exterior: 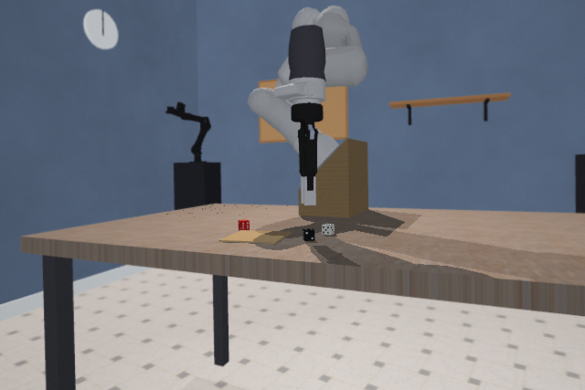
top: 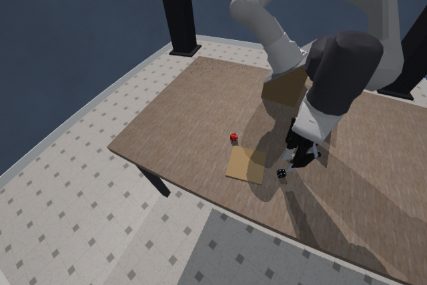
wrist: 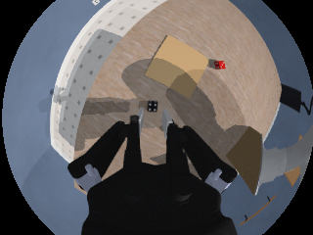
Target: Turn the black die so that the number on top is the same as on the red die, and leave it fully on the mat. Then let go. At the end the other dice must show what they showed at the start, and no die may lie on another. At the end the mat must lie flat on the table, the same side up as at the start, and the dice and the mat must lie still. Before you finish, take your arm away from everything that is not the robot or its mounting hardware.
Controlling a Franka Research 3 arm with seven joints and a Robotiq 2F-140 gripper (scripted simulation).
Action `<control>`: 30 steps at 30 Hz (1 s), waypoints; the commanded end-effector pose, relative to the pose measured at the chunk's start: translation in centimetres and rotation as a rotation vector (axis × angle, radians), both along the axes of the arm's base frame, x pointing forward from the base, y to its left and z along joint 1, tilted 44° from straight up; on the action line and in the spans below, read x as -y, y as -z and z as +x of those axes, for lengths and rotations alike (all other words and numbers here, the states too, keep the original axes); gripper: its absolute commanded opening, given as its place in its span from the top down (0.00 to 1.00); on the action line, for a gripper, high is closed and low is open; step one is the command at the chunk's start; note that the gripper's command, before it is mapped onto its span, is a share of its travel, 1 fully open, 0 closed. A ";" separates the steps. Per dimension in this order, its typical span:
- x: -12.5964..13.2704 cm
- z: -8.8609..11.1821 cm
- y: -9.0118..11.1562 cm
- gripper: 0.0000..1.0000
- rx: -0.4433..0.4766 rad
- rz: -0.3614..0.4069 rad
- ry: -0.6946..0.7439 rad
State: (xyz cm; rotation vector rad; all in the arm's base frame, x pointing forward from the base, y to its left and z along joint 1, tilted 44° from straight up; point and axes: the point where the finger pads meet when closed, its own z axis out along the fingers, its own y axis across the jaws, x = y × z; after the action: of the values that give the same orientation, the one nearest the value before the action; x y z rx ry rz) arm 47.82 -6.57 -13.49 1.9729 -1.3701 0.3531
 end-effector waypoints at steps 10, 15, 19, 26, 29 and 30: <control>0.0 0.0 0.1 0.75 0.005 0.001 0.004; 0.3 0.0 0.4 0.75 0.005 0.001 0.004; 0.6 -0.1 0.7 0.75 0.005 0.001 0.004; 1.0 -0.2 1.2 0.75 0.005 0.001 0.004; 1.4 -0.3 1.6 0.75 0.005 0.001 0.004; 1.5 -0.3 1.7 0.75 0.005 0.001 0.004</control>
State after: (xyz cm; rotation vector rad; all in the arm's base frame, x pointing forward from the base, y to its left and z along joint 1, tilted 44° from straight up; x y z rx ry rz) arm 47.40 -7.77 -14.84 1.9656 -1.3781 0.3527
